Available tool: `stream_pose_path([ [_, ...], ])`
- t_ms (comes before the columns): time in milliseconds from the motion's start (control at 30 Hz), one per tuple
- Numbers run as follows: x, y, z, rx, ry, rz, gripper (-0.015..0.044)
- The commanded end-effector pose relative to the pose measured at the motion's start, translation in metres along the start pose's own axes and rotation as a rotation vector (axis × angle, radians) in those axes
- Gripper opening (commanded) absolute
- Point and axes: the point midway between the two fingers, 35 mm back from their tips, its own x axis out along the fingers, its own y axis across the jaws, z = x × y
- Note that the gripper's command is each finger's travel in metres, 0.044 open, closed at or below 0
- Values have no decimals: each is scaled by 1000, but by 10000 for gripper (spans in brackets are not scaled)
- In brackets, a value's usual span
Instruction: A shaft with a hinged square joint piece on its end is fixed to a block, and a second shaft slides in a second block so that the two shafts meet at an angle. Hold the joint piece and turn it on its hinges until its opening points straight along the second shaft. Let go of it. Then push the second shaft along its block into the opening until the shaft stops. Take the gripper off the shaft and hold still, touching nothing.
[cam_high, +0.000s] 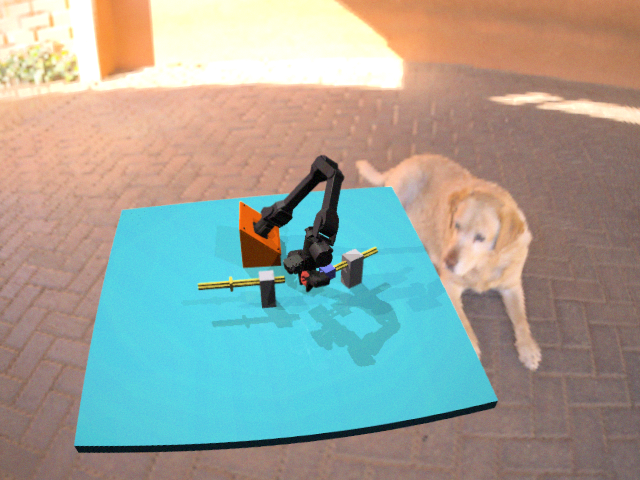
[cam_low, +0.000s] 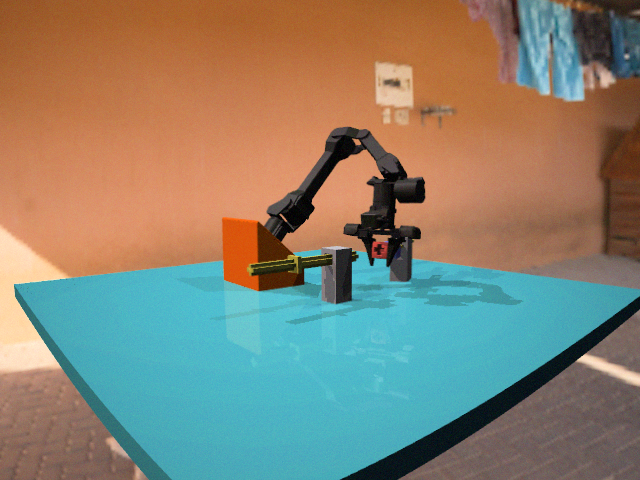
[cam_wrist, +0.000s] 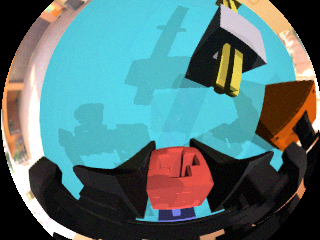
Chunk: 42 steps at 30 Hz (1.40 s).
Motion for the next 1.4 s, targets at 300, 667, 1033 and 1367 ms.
stream_pose_path([
  [300,0,0,1,2,-4,-1,182],
  [667,0,0,1,2,-4,-1,182],
  [1033,0,0,0,0,0,0,94],
  [1367,0,-1,0,12,6,-2,0],
])
